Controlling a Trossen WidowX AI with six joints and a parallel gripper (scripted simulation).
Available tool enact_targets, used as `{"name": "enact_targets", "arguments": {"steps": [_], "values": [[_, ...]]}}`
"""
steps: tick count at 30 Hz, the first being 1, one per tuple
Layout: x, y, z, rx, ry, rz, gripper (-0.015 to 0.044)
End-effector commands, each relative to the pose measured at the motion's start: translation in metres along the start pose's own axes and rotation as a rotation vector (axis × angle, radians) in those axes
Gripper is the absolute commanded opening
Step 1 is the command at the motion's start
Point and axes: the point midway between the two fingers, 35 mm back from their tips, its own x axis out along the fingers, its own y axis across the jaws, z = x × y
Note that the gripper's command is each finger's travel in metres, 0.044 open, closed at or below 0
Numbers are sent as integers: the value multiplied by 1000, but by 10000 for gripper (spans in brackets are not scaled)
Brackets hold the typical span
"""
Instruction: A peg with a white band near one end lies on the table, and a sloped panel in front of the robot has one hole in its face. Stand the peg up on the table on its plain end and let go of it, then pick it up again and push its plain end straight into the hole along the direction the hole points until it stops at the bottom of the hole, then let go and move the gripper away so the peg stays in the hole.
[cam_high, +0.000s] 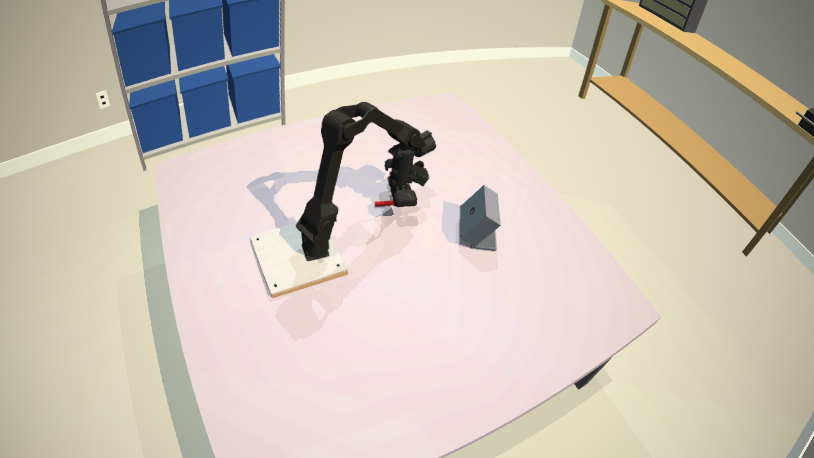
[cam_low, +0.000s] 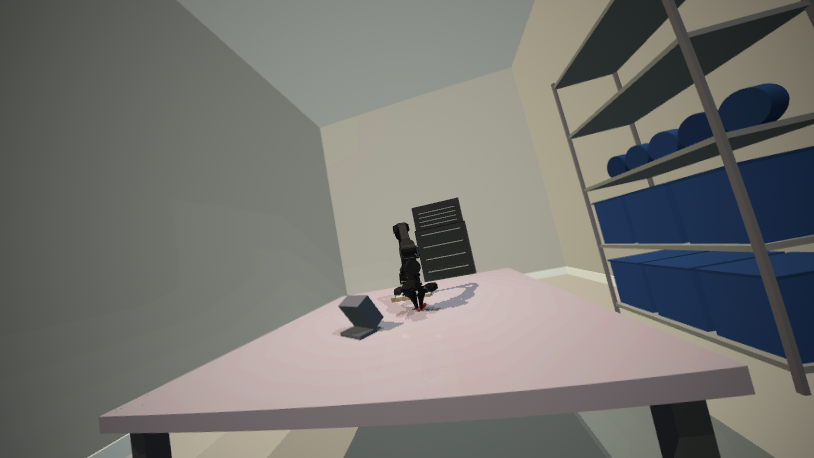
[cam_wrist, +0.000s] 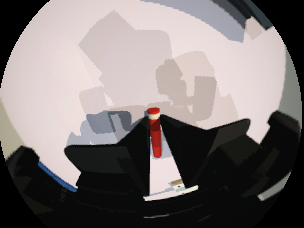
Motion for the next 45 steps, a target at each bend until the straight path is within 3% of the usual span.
{"name": "enact_targets", "arguments": {"steps": [1,45], "values": [[0,0,0,4,-2,-4,49],[-20,1,-16,-1,-343,1,49]]}}
